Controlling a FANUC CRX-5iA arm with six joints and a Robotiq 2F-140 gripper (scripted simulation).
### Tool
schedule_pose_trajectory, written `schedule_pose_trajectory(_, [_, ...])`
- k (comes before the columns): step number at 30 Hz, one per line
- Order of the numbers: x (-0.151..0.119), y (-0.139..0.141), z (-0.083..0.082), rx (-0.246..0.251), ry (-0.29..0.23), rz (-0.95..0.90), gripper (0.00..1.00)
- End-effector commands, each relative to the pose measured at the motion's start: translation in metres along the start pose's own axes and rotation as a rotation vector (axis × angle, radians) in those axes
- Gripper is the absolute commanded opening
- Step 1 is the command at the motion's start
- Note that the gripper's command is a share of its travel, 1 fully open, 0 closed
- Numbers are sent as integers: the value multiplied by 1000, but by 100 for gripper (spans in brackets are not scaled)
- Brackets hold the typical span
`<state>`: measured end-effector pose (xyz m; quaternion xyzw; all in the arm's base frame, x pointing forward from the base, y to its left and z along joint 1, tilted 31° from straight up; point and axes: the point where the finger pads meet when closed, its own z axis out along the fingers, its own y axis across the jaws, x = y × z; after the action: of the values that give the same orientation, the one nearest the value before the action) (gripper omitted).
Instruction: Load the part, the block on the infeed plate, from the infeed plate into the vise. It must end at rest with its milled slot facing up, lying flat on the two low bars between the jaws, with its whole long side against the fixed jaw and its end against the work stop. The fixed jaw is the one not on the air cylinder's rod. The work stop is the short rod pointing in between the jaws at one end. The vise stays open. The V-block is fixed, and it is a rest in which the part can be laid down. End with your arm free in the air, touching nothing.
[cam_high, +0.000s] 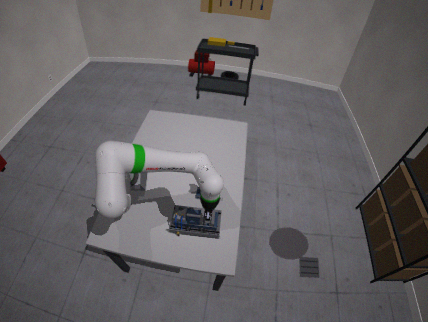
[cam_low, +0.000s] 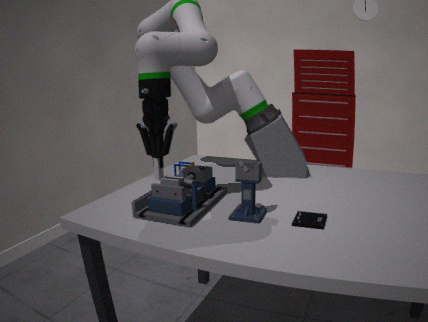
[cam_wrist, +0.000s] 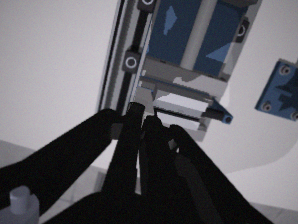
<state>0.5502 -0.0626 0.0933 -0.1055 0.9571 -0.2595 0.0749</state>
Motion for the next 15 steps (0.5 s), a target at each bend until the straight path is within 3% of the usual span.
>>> schedule_pose_trajectory(1, [0,-4,0,0,0,0,0])
schedule_pose_trajectory(15, [0,-21,0,0,0,0,0])
